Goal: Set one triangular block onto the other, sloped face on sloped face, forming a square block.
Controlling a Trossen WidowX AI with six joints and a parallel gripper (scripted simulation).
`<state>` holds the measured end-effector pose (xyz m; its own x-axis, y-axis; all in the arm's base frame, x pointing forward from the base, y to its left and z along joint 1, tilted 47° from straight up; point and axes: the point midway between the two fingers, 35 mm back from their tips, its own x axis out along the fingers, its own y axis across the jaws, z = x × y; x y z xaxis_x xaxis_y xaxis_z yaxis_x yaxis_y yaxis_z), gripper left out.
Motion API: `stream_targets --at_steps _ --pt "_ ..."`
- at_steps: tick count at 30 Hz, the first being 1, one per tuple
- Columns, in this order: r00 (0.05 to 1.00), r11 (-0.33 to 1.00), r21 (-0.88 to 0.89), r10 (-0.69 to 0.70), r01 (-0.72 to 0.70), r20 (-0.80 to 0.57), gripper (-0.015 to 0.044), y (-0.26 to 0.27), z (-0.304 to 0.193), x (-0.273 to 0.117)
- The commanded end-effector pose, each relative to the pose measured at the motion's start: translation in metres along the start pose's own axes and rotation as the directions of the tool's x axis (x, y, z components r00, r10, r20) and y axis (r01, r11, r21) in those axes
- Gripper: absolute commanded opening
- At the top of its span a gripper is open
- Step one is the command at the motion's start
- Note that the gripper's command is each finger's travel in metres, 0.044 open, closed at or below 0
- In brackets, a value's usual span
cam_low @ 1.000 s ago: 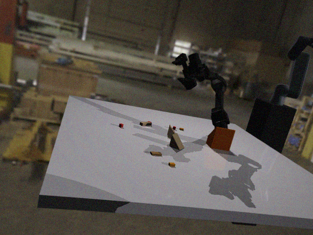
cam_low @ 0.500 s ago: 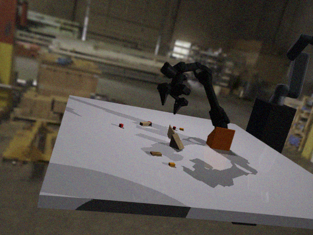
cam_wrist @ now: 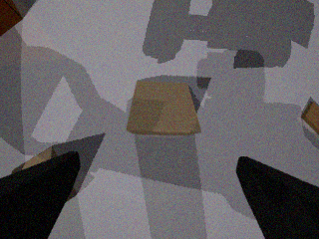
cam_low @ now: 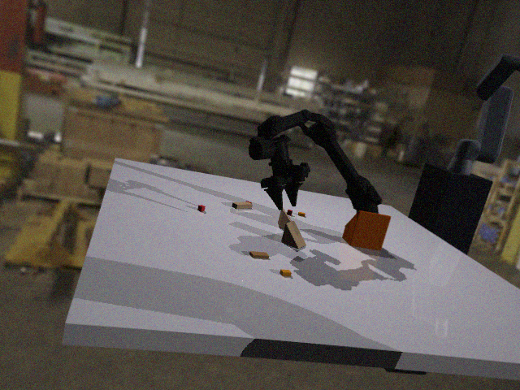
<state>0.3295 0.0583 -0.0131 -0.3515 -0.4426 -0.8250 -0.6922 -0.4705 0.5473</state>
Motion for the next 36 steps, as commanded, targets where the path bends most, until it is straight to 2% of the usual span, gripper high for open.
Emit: stream_targets --at_steps 1,36 --pt "1.0 1.0 -0.007 0.001 -0.001 -0.004 0.044 -0.001 -0.001 0.002" --pt "1.0 1.0 -0.002 0.003 -0.003 -0.003 0.044 -0.005 -0.001 0.059"
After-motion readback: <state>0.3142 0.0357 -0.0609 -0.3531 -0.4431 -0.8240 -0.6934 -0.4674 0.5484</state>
